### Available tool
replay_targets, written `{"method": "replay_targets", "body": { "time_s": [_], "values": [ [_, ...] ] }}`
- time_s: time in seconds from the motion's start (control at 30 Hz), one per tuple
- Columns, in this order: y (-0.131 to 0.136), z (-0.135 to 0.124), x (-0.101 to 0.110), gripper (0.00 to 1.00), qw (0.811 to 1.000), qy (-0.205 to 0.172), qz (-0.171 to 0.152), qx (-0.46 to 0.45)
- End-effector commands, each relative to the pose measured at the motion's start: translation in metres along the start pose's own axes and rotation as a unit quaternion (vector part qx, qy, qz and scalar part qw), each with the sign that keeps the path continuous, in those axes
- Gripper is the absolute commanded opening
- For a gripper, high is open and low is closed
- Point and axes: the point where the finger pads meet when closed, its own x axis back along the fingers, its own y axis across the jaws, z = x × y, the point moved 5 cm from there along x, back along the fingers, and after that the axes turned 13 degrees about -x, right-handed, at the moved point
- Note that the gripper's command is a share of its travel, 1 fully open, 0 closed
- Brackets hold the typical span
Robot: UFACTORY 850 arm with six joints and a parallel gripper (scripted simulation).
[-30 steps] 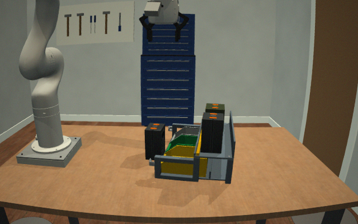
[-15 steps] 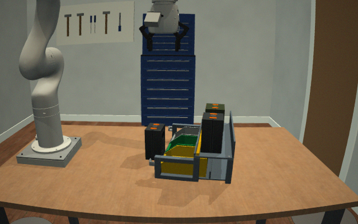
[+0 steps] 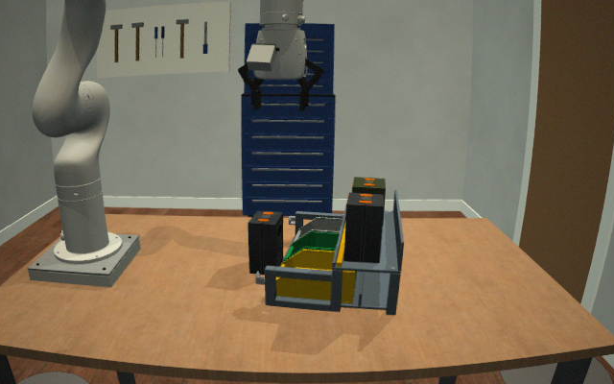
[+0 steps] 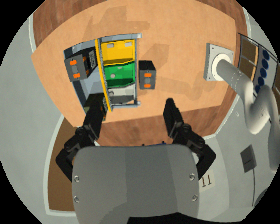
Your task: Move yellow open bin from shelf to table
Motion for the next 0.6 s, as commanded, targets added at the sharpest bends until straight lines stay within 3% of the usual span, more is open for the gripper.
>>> {"method": "replay_targets", "body": {
  "time_s": [0.0, 0.1, 0.5, 0.57],
  "values": [
    [0.0, 0.0, -0.019, 1.0, 1.0, 0.0, 0.001, 0.0],
    [0.0, 0.0, -0.049, 1.0, 1.0, 0.0, 0.001, 0.0],
    [0.0, 0.0, -0.049, 1.0, 1.0, 0.0, 0.001, 0.0],
    [0.0, 0.0, -0.069, 1.0, 1.0, 0.0, 0.001, 0.0]
  ]
}}
